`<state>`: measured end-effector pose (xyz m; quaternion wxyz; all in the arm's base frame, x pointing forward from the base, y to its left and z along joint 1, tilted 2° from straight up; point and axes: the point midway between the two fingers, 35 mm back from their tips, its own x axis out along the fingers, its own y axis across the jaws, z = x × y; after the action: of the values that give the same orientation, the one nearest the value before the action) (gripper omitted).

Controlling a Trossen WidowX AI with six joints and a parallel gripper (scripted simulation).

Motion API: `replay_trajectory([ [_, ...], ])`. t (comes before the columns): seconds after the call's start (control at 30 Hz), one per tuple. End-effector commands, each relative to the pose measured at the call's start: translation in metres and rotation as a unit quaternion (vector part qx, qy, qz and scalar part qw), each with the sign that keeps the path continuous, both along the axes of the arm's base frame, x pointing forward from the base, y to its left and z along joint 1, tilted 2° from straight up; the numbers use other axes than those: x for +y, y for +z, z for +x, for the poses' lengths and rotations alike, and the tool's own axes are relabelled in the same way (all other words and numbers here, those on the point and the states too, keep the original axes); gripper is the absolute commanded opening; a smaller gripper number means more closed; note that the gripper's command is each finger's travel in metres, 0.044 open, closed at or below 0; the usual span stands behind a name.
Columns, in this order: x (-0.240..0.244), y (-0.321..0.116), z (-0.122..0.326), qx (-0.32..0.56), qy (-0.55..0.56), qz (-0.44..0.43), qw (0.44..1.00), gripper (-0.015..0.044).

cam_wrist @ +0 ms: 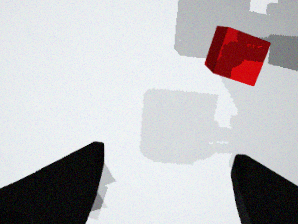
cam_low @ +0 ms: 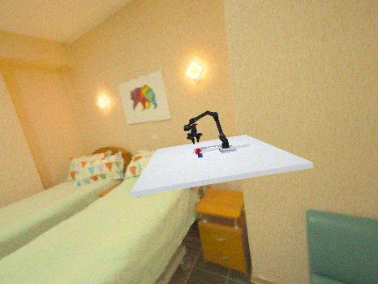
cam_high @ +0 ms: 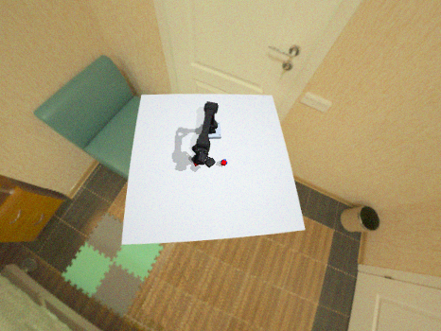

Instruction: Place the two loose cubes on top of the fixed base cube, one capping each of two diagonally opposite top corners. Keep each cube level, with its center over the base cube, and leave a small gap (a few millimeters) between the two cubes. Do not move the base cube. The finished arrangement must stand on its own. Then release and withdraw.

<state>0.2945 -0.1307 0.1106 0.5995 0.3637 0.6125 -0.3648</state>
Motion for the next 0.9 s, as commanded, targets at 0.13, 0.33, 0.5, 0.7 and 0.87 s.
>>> replay_trajectory([
  [0.13,-0.053,0.015,-0.028,-0.002,-0.093,-0.007,0.996,0.0265],
  [0.33,-0.054,0.003,-0.028,-0.002,-0.093,-0.007,0.996,0.0265],
  [0.5,-0.054,-0.037,-0.028,-0.002,-0.093,-0.007,0.996,0.0265],
  [0.7,-0.054,-0.048,-0.029,-0.002,-0.093,-0.007,0.996,0.0265],
  [0.87,-0.054,-0.062,-0.029,-0.002,-0.093,-0.007,0.996,0.0265],
])
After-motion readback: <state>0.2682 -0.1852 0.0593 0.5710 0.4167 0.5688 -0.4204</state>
